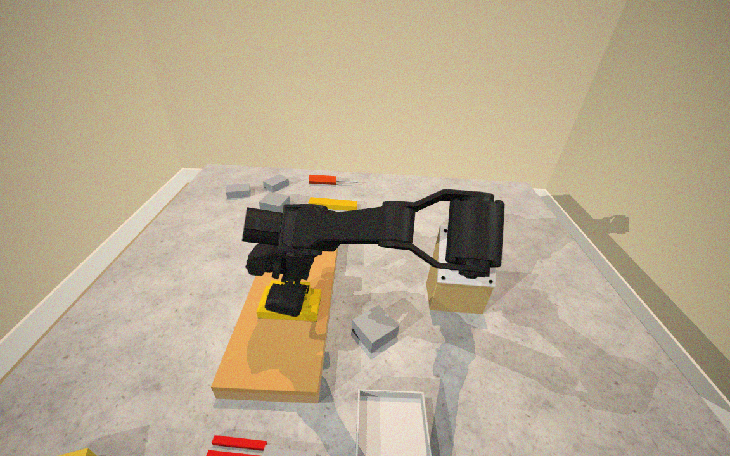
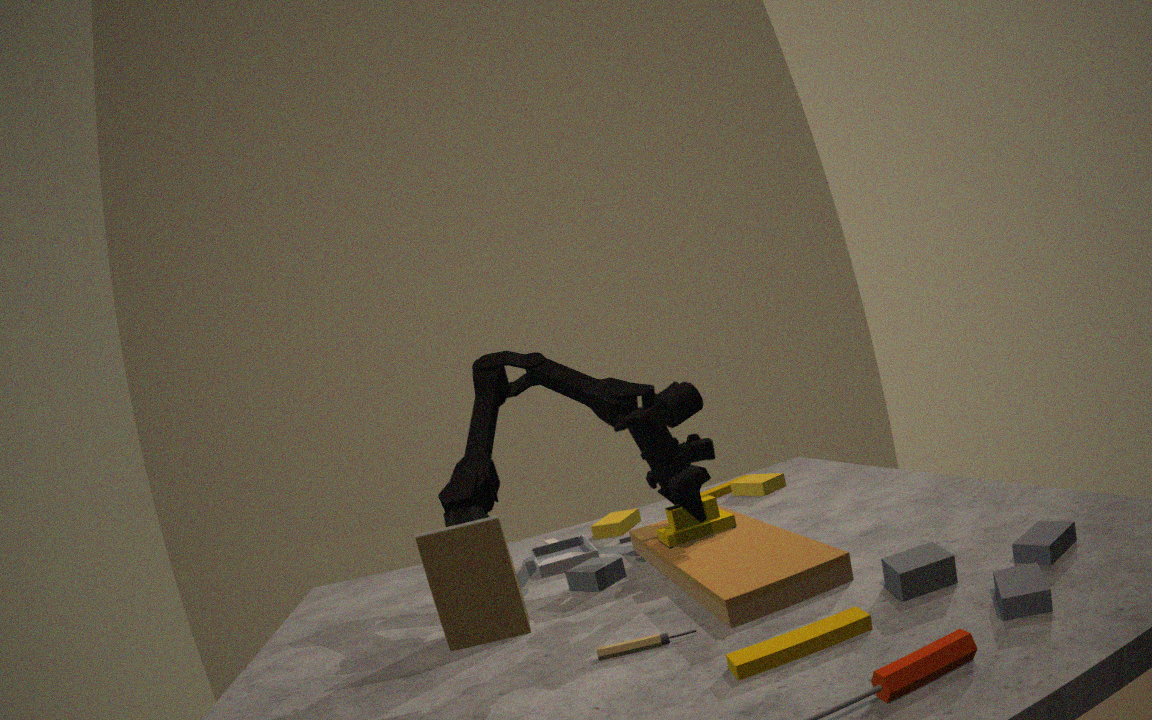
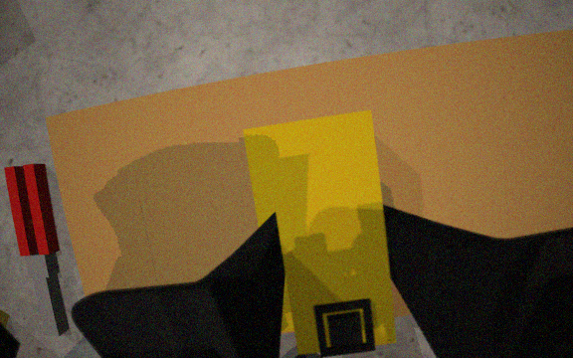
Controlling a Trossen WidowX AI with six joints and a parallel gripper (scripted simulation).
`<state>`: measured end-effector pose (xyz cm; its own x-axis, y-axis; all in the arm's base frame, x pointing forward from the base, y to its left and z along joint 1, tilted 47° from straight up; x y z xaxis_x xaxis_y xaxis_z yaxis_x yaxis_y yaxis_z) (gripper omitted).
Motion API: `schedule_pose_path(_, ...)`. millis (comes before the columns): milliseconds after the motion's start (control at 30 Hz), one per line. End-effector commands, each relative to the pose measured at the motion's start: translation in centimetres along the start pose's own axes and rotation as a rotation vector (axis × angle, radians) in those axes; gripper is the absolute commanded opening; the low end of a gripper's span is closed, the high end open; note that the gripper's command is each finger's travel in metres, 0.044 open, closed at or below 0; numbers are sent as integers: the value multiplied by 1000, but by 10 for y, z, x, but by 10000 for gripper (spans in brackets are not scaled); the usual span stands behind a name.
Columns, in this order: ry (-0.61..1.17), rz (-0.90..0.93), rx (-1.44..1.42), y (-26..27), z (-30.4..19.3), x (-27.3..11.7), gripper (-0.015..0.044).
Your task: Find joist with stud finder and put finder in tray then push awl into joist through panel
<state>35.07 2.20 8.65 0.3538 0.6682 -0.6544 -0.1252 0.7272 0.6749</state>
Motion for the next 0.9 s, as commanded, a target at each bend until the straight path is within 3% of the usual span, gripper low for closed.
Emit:
schedule_pose_path(0,1,15,-13,14,2,0,0)
schedule_pose_path(867,0,18,-13,59,9,0,0)
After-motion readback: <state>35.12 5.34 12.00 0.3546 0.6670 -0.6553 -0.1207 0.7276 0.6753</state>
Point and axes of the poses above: the point midway between the two fingers, 35 mm back from their tips, its own x axis out along the fingers, its own y axis across the jaws, z = x × y, the point moved 6 cm from there along -x, back along the fingers, and after that the axes turned 9 degrees about -x, right-handed, at the moved point
